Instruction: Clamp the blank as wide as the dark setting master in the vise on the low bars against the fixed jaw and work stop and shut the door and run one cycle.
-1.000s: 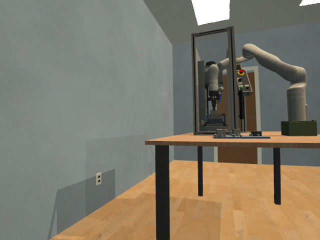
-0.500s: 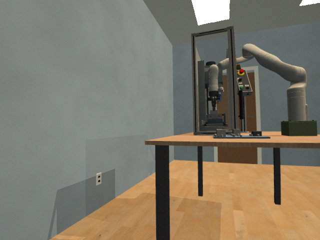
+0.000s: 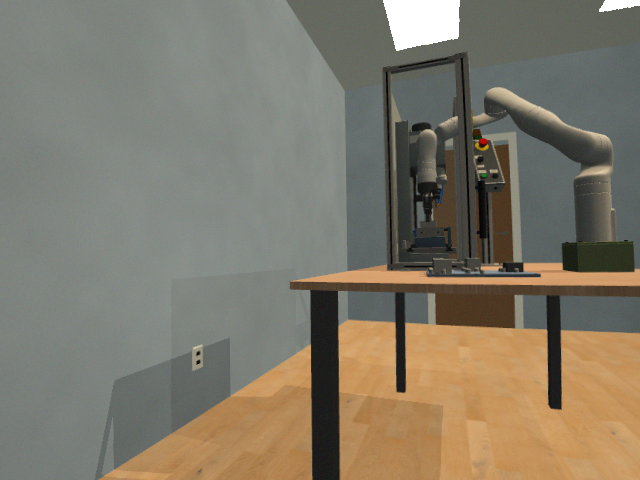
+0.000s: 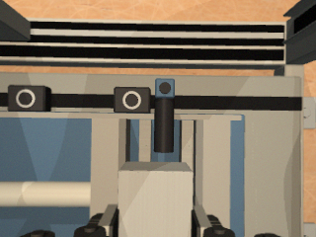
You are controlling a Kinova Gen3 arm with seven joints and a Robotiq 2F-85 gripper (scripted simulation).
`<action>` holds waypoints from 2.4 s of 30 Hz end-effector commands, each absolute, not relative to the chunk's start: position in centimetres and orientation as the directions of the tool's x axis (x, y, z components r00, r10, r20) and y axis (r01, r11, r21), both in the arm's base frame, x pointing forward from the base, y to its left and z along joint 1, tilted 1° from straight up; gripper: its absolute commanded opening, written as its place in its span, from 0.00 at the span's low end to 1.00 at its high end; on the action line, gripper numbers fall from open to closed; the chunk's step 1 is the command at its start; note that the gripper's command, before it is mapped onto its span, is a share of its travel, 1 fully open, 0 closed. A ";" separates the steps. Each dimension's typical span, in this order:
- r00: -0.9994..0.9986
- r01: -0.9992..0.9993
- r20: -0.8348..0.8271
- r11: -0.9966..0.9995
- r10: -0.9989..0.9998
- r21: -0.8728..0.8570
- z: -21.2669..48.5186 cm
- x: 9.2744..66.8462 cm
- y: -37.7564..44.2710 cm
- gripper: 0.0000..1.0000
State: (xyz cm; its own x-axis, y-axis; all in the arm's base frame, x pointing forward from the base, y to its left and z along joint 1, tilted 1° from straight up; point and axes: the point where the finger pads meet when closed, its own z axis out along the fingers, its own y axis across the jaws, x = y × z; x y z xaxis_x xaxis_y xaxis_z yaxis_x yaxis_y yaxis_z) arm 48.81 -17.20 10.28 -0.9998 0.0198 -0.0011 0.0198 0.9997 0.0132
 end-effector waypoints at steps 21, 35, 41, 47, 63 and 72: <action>-1.000 0.019 -0.003 1.000 0.019 0.011 10.1 48.8 -17.1 0.10; -1.000 0.019 -0.002 1.000 0.019 0.011 9.9 48.8 -17.0 0.10; -1.000 0.019 -0.002 1.000 0.019 0.011 9.8 48.8 -16.9 0.10; -1.000 0.019 -0.002 1.000 0.019 0.011 9.8 48.8 -16.9 0.10; -1.000 0.019 -0.002 1.000 0.019 0.011 9.7 48.8 -16.8 0.10; -1.000 0.019 -0.003 1.000 0.019 0.011 9.8 48.8 -16.9 0.10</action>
